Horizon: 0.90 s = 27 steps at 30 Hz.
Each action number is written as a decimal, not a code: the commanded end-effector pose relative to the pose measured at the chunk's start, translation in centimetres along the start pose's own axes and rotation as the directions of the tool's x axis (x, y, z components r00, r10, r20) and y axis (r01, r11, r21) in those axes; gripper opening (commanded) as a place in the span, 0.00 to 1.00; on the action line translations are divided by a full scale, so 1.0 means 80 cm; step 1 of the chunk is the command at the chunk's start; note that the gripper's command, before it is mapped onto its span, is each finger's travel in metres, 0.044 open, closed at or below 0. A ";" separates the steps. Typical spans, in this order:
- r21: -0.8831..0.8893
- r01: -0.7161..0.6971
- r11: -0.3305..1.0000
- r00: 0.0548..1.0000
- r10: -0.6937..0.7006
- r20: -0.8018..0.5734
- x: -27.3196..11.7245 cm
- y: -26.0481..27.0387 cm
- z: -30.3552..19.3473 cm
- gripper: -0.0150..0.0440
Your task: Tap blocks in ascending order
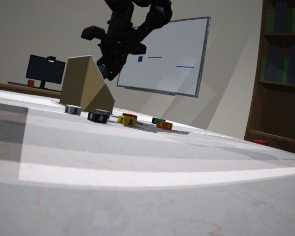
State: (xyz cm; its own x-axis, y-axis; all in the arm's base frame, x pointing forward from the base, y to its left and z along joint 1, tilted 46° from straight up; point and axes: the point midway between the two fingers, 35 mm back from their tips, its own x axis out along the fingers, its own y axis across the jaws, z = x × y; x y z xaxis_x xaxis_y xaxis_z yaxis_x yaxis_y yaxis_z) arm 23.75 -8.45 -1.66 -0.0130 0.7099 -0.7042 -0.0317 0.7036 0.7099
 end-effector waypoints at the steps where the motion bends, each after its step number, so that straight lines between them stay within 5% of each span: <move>1: -0.009 0.003 1.000 1.000 -0.003 -0.007 -0.003 -0.014 0.023 0.29; 9: -0.012 0.004 1.000 1.000 -0.004 -0.004 0.000 -0.056 0.104 0.29; 12: -0.012 0.005 1.000 1.000 -0.005 -0.004 0.004 -0.057 0.106 0.29; 17: -0.012 0.002 1.000 1.000 -0.002 -0.003 0.098 -0.057 0.105 0.29; 27: -0.013 0.001 1.000 1.000 -0.001 -0.003 0.103 -0.057 0.105 0.29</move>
State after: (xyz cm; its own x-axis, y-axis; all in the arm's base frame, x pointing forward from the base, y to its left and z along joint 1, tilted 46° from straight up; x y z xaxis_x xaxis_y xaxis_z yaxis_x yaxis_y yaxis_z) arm 31.96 -5.46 -10.70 -0.0280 0.7085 -0.7051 -0.0461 0.7037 0.7090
